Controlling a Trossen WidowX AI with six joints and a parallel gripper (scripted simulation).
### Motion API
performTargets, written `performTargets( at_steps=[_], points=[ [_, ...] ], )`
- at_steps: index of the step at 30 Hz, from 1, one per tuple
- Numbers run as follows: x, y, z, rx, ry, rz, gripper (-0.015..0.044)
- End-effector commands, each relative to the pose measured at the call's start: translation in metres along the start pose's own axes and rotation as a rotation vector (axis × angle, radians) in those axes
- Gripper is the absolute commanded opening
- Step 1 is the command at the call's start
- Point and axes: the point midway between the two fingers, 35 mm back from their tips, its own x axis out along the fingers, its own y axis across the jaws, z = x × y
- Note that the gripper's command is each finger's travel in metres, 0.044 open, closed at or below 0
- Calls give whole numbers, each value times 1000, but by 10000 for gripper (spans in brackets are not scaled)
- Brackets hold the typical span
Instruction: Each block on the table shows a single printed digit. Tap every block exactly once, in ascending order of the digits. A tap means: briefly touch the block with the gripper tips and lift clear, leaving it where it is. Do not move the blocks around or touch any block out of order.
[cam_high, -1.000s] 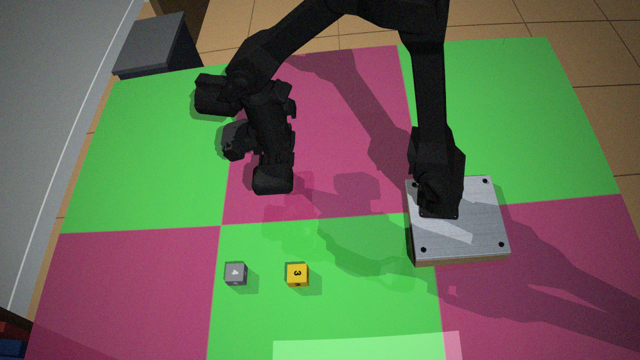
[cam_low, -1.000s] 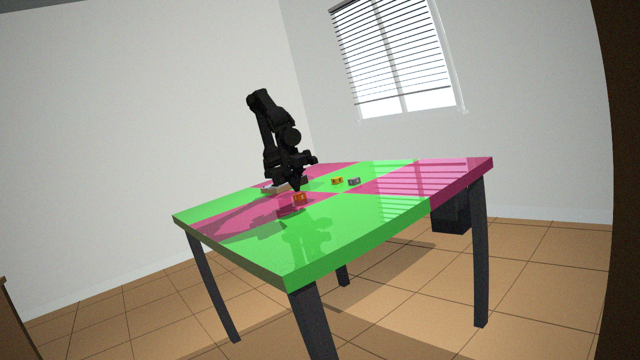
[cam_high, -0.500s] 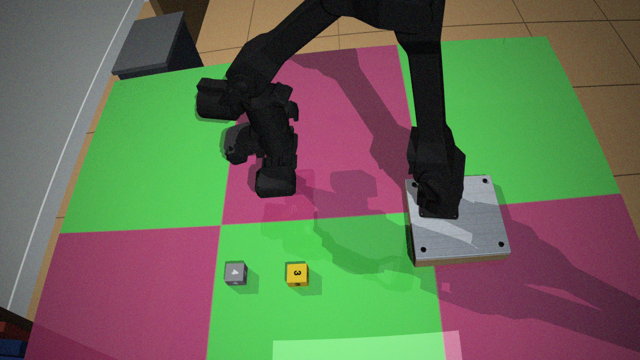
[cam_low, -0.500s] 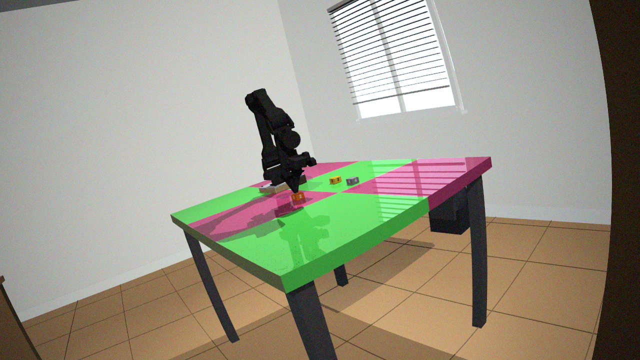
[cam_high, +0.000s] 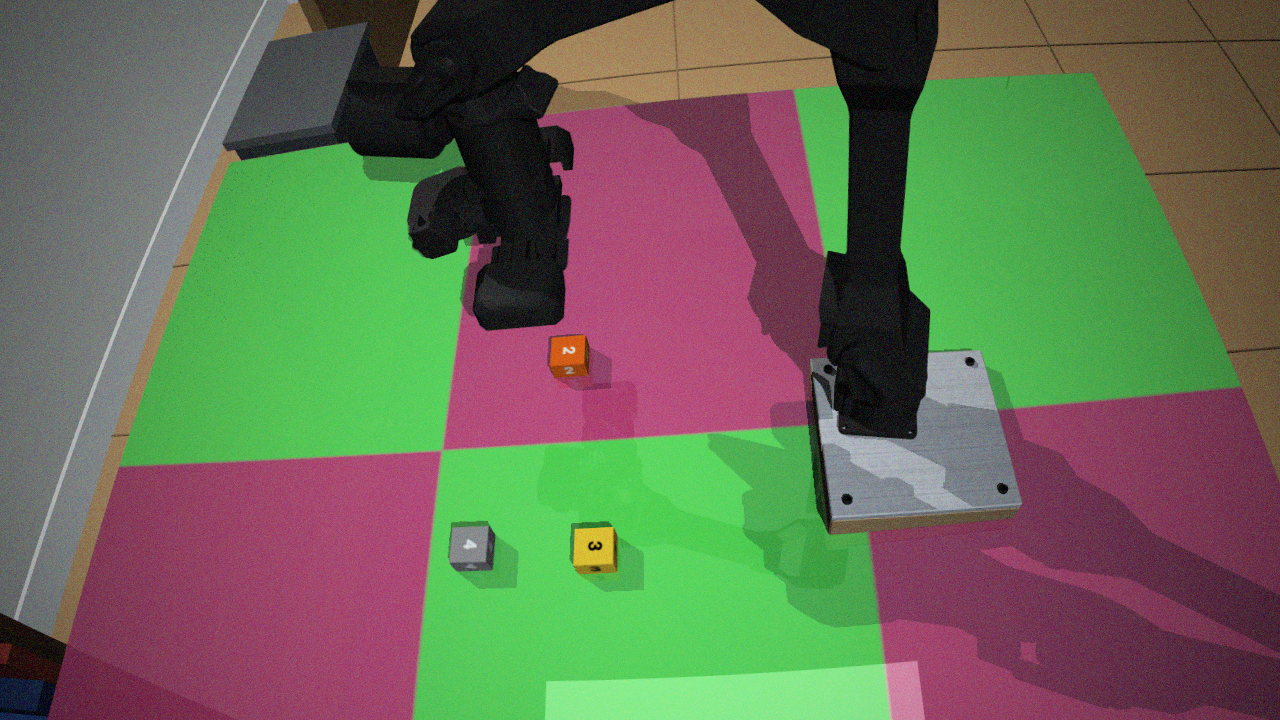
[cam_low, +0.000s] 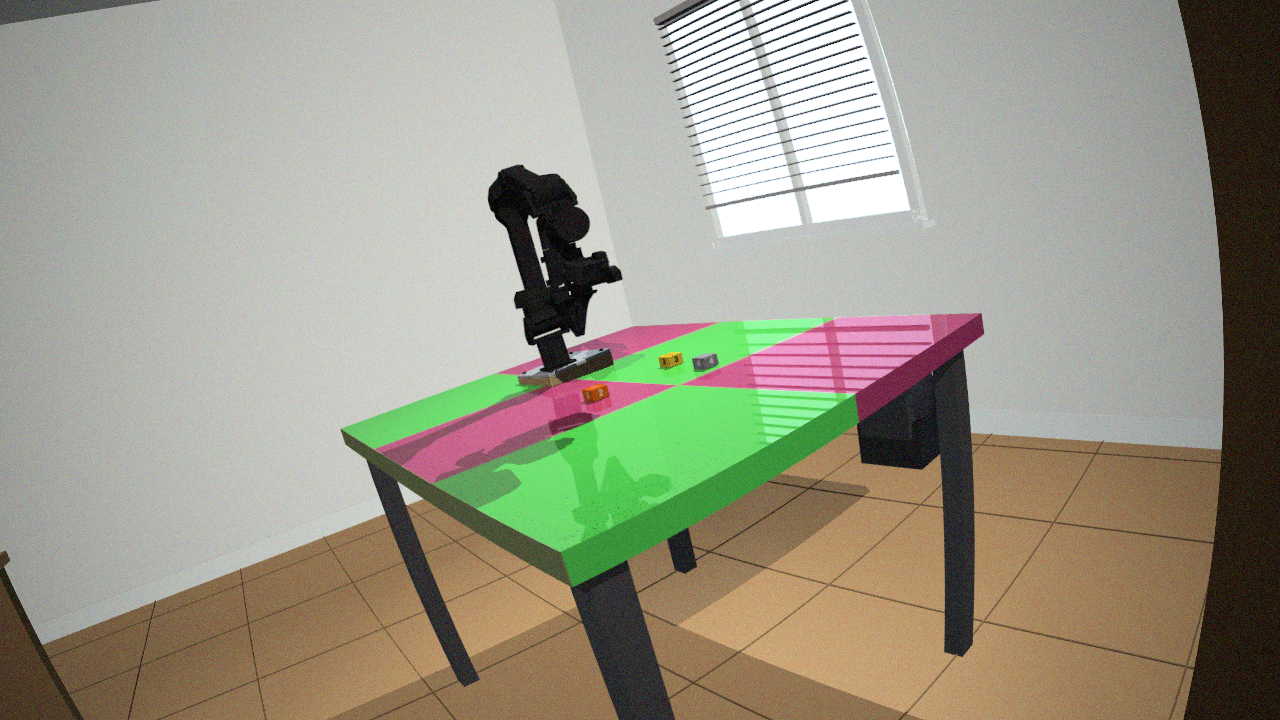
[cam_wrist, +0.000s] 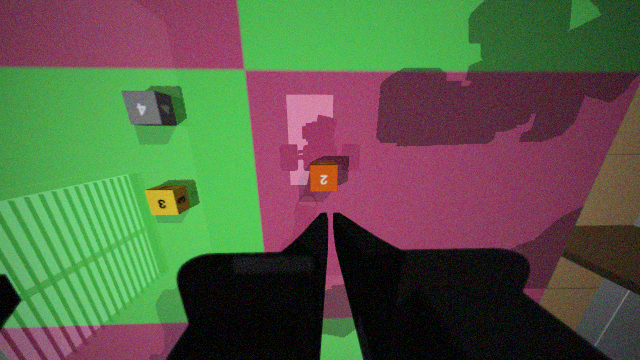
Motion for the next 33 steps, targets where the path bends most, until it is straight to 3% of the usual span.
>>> performTargets(
  at_steps=[1, 5, 18, 24, 30, 33],
  points=[
    [-17, 1, -3, 3, -2, -2, 20],
    [-18, 21, 2, 3, -4, 1, 20],
    [-19, 195, -24, 2, 0, 17, 20],
    [-17, 203, -28, 2, 1, 18, 20],
    [54, 205, -27, 2, 1, 17, 20],
    [62, 204, -28, 2, 1, 17, 20]
  ],
)
